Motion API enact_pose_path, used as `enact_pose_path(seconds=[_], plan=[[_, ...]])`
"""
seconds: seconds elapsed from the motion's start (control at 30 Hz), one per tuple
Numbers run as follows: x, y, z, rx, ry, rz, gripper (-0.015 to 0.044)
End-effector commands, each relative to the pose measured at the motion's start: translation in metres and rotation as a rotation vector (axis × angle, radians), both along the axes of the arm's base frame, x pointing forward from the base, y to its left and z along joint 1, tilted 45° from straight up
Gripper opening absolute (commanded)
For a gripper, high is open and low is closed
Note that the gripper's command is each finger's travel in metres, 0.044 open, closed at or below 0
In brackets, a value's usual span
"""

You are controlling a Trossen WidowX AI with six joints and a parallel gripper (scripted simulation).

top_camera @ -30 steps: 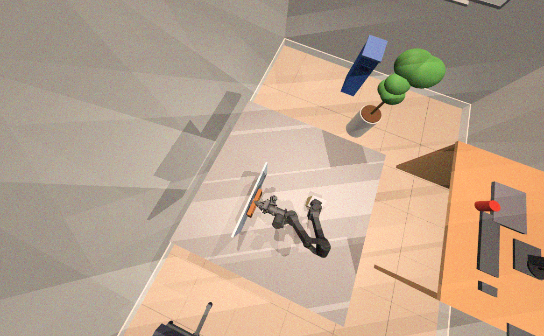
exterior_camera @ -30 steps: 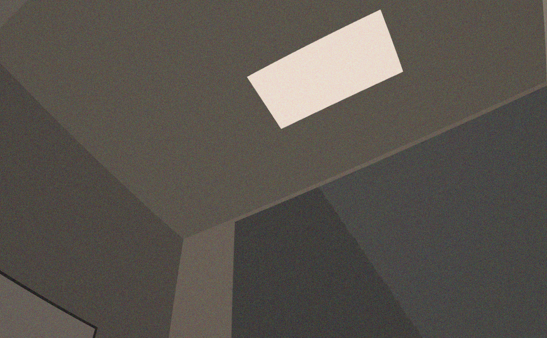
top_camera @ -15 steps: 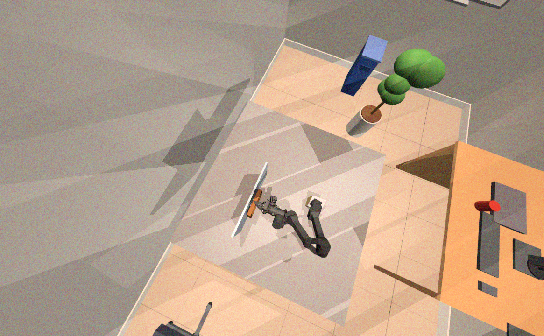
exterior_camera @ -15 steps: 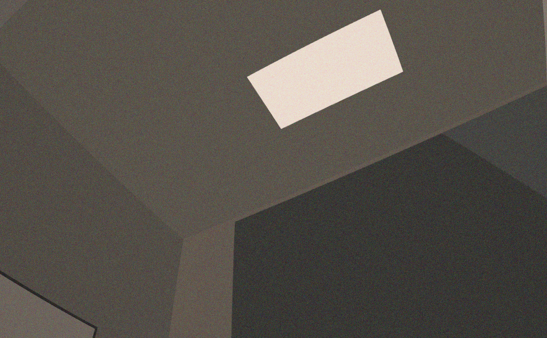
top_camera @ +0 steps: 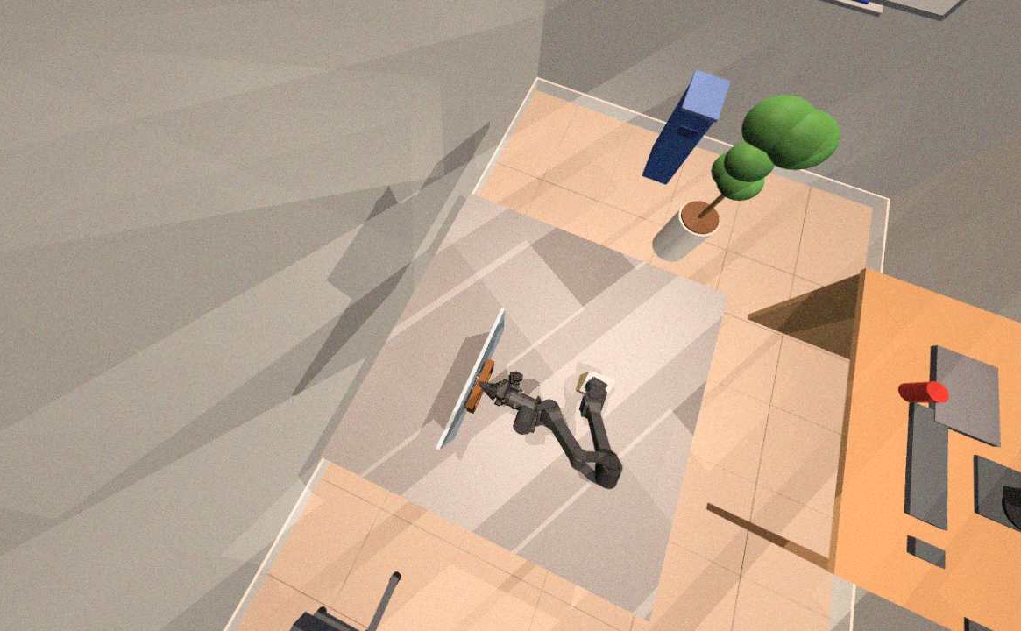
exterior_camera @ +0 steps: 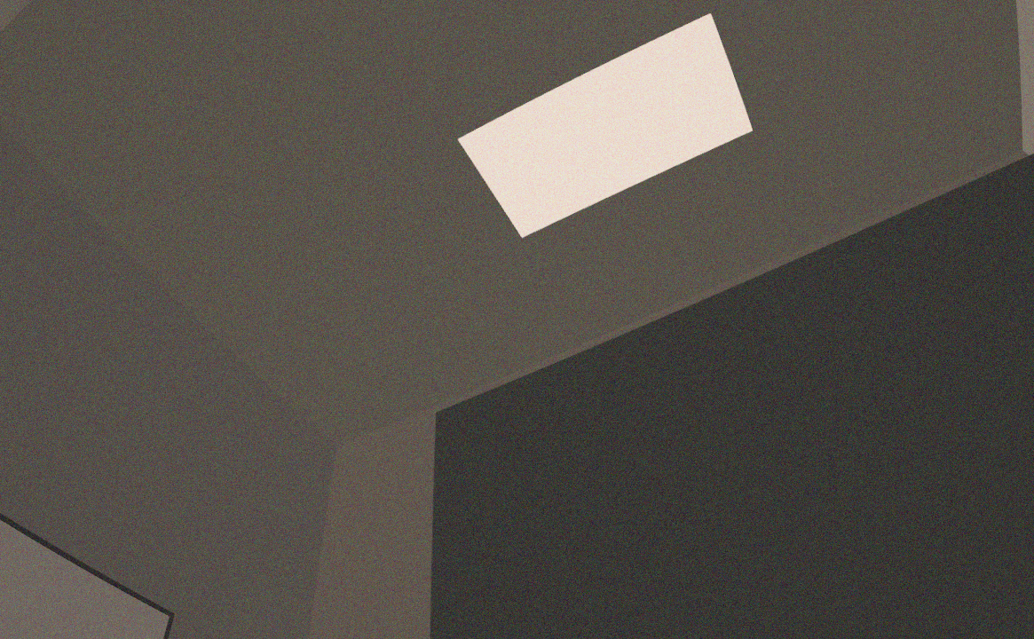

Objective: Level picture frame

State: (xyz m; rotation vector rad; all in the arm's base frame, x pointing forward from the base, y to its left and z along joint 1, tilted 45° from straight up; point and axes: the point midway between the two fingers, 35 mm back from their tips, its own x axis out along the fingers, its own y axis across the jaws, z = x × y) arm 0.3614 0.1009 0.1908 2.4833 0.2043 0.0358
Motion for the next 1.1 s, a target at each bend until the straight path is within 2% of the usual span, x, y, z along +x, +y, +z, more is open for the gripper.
enact_pose_path(seconds=[0.0,0.4,1.07], plan=[[0.0000,-0.0001,0.0001,0.000,-0.001,-0.001,0.0000],[-0.0001,0.0004,-0.0006,-0.005,0.000,0.000,0.0000],[-0.0004,0.0019,-0.0014,-0.130,-0.019,0.002,0.0000]])
